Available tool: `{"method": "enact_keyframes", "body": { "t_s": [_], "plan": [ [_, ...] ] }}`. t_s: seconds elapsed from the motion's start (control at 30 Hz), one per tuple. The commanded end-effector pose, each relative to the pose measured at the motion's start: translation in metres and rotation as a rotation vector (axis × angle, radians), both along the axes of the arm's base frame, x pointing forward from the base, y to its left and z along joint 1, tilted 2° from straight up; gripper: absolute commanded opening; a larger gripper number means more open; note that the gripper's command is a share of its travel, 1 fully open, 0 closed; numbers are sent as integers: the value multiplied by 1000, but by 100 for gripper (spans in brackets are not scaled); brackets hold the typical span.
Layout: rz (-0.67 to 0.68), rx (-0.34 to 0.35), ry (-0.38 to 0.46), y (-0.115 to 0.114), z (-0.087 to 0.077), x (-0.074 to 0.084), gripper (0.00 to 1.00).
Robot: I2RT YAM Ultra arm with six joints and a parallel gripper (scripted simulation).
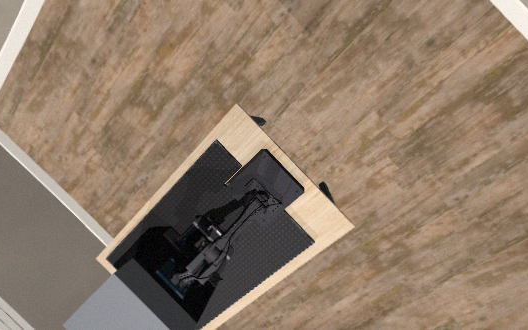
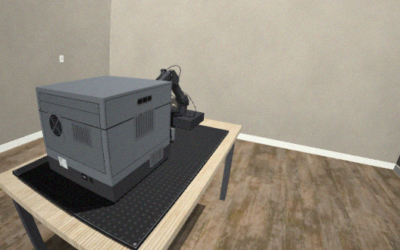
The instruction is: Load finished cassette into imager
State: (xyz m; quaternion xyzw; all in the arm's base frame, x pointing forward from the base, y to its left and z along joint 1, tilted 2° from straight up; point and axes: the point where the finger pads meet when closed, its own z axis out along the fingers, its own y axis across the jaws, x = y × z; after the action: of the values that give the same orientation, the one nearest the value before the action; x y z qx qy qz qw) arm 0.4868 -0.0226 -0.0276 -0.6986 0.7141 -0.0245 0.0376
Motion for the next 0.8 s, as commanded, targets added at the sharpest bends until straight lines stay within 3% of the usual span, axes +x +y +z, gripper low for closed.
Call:
{"method": "enact_keyframes", "body": {
  "t_s": [0.0,0.53,0.6,0.77],
  "plan": [
    [-7,6,-23,0,8,5,91],
    [-7,6,-23,0,9,5,91],
    [-8,14,-50,4,25,10,91],
    [-9,14,-50,3,32,9,91]
  ]
}}
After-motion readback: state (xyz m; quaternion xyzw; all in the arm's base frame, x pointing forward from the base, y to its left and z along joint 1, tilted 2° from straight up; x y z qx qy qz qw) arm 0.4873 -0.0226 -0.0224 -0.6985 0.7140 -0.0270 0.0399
